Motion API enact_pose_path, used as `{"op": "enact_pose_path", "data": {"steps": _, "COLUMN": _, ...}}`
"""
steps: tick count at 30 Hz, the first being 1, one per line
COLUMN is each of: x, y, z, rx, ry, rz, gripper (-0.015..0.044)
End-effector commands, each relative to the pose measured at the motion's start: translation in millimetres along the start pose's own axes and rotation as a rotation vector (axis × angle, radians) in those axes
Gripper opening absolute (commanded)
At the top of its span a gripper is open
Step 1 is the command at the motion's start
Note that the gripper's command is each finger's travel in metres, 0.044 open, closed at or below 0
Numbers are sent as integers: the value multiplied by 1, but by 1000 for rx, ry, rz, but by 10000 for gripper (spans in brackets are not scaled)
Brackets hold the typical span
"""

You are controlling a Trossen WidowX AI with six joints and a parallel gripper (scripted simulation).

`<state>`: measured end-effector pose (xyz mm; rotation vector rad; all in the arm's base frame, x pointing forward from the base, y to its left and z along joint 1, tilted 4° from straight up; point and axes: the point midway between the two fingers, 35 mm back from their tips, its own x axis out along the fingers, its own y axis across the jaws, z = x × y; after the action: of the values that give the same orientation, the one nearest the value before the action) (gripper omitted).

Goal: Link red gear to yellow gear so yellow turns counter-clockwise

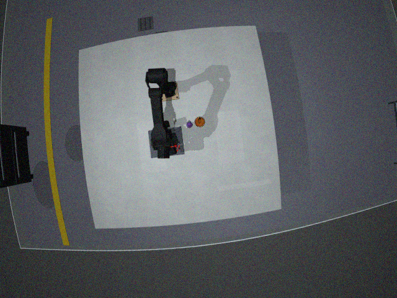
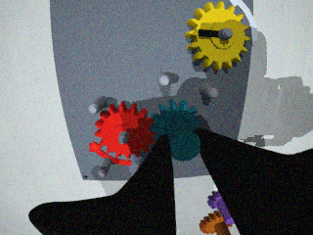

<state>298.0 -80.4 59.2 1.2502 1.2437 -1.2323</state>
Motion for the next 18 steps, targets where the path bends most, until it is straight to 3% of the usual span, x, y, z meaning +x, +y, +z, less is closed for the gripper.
{"op": "enact_pose_path", "data": {"steps": 1, "x": 1, "y": 0, "z": 0, "rx": -88, "ry": -2, "rz": 1, "gripper": 0}}
{"op": "enact_pose_path", "data": {"steps": 13, "x": 3, "y": 0, "z": 0, "rx": -402, "ry": -2, "rz": 0, "gripper": 0}}
{"op": "enact_pose_path", "data": {"steps": 18, "x": 4, "y": 1, "z": 0, "rx": -387, "ry": -2, "rz": 0, "gripper": 0}}
